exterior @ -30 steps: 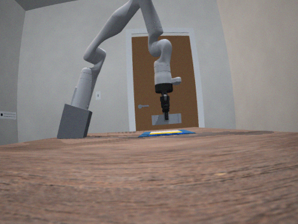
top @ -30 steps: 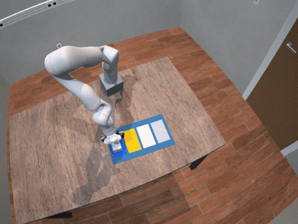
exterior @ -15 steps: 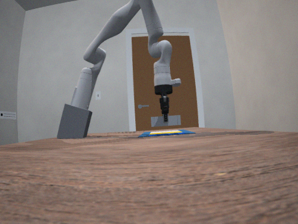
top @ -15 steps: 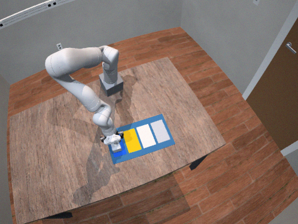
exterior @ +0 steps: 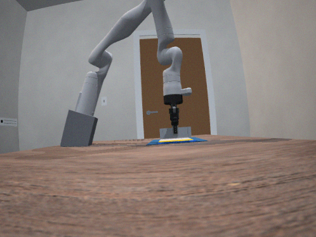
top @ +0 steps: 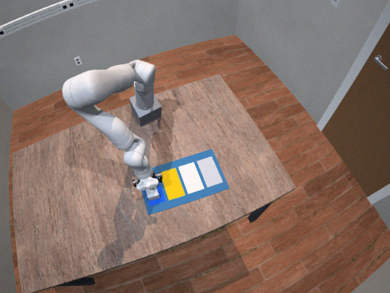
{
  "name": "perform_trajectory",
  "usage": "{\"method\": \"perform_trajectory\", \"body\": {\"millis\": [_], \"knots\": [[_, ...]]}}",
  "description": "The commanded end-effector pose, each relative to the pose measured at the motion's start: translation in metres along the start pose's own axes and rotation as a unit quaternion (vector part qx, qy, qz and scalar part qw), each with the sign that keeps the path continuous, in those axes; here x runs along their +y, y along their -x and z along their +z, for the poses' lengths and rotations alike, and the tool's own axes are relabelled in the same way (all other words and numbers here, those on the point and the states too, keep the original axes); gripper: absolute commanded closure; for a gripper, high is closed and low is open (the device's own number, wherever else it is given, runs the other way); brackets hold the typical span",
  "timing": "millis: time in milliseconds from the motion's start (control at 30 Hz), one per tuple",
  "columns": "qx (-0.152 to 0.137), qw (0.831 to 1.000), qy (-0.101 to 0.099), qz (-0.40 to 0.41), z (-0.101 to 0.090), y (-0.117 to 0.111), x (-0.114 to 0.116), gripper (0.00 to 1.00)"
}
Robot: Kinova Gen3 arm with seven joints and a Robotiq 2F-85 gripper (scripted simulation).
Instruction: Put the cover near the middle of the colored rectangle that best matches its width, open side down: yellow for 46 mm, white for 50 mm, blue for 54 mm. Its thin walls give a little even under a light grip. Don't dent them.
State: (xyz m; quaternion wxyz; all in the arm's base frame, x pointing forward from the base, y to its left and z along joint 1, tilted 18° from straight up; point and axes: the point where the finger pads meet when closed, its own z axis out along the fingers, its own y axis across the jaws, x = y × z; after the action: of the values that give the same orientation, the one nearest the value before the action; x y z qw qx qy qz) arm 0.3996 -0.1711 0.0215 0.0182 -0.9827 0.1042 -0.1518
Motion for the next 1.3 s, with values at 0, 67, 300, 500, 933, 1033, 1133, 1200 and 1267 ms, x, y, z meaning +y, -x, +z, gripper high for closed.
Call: {"method": "perform_trajectory", "body": {"millis": [0, 67, 300, 500, 933, 1033, 1133, 1200, 1267], "knots": [[0.003, 1.000, -0.003, 0.001, 0.0045, -0.0018, -0.0044, 1.00], [0.003, 1.000, -0.003, -0.005, 0.0055, -0.0018, -0.0044, 1.00], [0.003, 1.000, -0.003, -0.007, 0.0064, -0.0017, -0.0044, 1.00], [0.003, 1.000, -0.003, -0.007, 0.0065, -0.0017, -0.0044, 1.00], [0.003, 1.000, -0.003, -0.007, 0.0065, -0.0017, -0.0044, 1.00], [0.003, 1.000, -0.003, -0.007, 0.0065, -0.0020, -0.0045, 1.00], [0.004, 1.000, -0.003, -0.006, 0.0066, -0.0037, -0.0046, 1.00], [0.004, 1.000, -0.003, -0.006, 0.0068, -0.0048, -0.0049, 1.00], [0.004, 1.000, -0.003, -0.006, 0.0068, -0.0048, -0.0049, 1.00]]}}
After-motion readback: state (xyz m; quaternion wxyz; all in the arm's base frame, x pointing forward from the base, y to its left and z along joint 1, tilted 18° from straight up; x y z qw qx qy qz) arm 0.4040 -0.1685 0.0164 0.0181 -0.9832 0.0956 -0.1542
